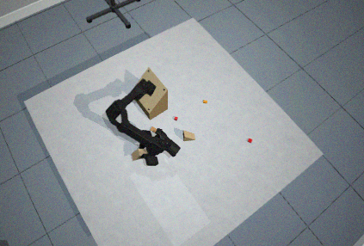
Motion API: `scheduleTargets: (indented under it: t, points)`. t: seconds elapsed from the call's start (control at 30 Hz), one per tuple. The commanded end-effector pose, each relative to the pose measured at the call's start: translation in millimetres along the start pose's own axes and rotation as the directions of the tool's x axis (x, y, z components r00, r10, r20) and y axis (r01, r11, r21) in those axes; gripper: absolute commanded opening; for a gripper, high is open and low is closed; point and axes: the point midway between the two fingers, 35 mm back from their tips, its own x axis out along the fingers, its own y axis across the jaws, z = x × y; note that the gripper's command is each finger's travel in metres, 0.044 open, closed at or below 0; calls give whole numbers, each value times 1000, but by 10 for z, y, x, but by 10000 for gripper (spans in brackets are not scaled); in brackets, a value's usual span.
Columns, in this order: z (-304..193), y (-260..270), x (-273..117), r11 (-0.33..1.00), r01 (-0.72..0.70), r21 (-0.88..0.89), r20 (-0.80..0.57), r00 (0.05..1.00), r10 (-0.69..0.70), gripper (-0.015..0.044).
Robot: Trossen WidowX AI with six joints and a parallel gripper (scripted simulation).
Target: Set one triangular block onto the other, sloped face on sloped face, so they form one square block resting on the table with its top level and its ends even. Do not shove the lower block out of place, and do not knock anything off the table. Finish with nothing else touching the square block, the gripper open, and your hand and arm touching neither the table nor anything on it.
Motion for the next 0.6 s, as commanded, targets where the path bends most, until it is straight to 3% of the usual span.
scheduleTargets:
  t: [0.0, 0.33, 0.57]
  points:
    - [-226, -39, -140, 1000, 9, 28, 4, 1000, -9, 0]
    - [-192, -29, -124, 1000, 8, 20, 3, 1000, -8, 0]
    - [-191, 23, -116, 981, -38, 192, 38, 999, 31, 0]
